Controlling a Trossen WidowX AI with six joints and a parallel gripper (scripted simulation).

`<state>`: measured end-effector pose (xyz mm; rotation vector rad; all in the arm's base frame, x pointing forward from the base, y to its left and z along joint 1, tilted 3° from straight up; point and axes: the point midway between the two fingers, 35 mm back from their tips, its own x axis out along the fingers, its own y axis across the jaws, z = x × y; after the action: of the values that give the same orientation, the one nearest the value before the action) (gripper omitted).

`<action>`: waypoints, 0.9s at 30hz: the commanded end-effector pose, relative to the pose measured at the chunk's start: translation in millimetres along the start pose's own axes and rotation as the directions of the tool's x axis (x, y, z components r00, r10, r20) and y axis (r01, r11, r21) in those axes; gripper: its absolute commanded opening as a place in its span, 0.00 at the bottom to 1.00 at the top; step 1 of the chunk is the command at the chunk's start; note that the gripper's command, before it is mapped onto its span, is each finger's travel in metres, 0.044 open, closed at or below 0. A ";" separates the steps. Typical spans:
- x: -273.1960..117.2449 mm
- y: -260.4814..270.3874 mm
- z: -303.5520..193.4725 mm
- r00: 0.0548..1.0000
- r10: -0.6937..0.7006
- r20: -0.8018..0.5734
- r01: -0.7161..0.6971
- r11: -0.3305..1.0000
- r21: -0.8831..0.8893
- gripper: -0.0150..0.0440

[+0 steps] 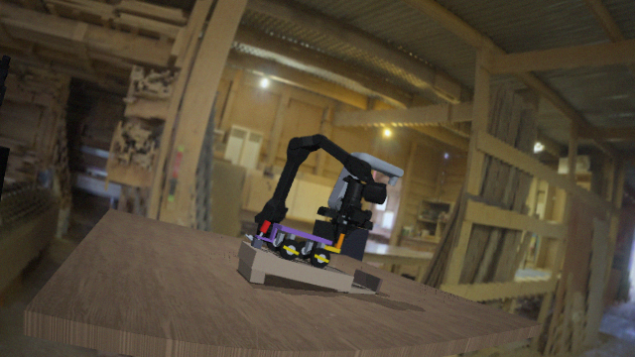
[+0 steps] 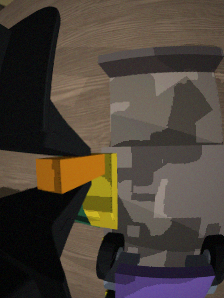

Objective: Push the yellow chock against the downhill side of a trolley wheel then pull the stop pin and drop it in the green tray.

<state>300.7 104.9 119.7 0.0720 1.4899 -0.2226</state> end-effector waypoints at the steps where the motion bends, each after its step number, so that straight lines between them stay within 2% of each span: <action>1: 12.1 -0.6 0.0 1.000 -0.009 -0.005 0.009 1.000 -0.006 0.25; 17: 46.6 -2.2 0.1 1.000 -0.010 -0.005 0.010 1.000 -0.006 0.25; 27: 46.0 -7.7 0.1 1.000 -0.010 -0.005 0.010 1.000 -0.006 0.25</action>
<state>302.9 96.3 74.5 0.0675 1.4972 -0.2253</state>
